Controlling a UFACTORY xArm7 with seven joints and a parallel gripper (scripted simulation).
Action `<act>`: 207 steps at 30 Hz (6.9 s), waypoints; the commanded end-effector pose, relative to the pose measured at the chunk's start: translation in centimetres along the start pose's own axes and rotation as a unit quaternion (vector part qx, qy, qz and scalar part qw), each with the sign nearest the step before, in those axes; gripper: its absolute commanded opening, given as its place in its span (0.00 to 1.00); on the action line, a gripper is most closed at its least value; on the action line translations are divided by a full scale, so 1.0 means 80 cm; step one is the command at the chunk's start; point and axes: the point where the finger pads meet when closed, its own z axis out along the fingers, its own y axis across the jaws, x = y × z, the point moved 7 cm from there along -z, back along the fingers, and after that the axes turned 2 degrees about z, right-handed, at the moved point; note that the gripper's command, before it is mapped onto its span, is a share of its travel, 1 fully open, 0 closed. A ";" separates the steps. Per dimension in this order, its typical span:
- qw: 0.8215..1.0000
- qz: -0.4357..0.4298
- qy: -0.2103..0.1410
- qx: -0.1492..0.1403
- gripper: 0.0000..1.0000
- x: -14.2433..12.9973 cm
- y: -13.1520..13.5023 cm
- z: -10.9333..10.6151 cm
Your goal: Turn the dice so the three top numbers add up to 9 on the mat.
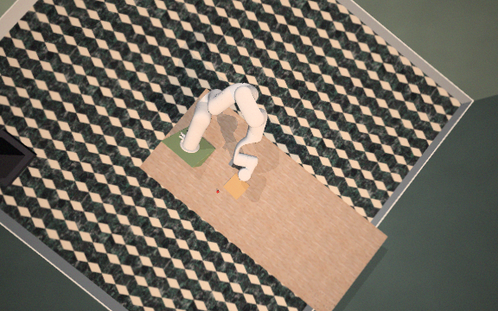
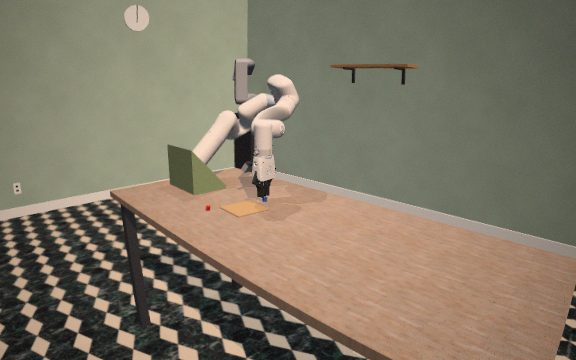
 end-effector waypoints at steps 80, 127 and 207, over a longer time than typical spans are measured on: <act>1.000 0.000 -0.002 0.001 0.31 -0.003 -0.002 0.001; 1.000 0.000 -0.002 0.001 0.31 -0.003 -0.002 0.022; 1.000 0.000 -0.002 0.001 0.11 -0.002 -0.002 -0.103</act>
